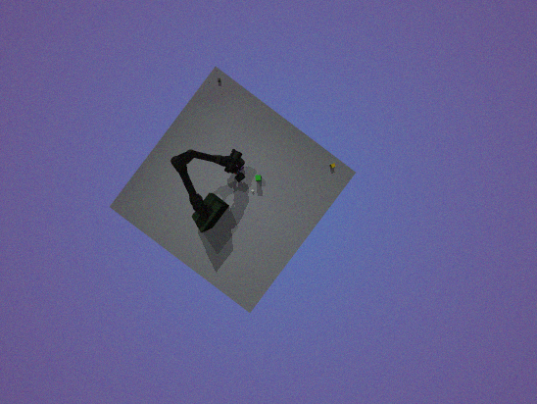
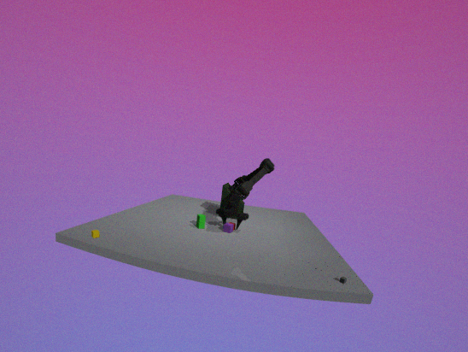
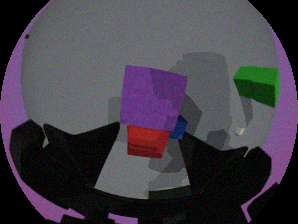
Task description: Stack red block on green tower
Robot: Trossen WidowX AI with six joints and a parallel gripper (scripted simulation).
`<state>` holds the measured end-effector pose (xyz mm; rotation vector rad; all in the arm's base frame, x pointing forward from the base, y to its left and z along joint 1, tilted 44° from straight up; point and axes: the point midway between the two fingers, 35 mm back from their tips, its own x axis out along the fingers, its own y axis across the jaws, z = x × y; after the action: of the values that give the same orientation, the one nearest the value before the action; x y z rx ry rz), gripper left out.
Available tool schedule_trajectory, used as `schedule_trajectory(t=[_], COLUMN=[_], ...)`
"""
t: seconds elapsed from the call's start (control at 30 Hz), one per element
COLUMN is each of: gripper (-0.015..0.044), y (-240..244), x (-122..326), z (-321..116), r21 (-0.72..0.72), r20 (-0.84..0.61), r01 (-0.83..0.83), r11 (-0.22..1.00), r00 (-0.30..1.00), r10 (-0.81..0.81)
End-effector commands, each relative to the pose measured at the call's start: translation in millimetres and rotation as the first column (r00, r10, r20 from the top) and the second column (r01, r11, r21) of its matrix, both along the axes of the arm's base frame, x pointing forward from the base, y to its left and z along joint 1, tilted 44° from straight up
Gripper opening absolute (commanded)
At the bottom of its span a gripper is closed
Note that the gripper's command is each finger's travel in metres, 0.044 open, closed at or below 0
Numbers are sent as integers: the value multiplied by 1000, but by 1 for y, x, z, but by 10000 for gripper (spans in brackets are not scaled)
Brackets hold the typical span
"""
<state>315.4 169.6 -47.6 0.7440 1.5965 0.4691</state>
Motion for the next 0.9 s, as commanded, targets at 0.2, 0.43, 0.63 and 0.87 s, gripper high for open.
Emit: schedule_trajectory(t=[0.2, 0.43, 0.63, 0.87], gripper=[301, 255, 215, 168], y=[0, 0, 0, 0], x=[0, 0, 0, 0], z=[0, 0, 0, 0], r21=[-1, -1, -1, -1], r20=[-3, -3, -3, -3], r01=[3, 3, 3, 3], r11=[1000, 1000, 1000, 1000], r00=[1000, 1000, 1000, 1000], r10=[-3, -3, -3, -3])
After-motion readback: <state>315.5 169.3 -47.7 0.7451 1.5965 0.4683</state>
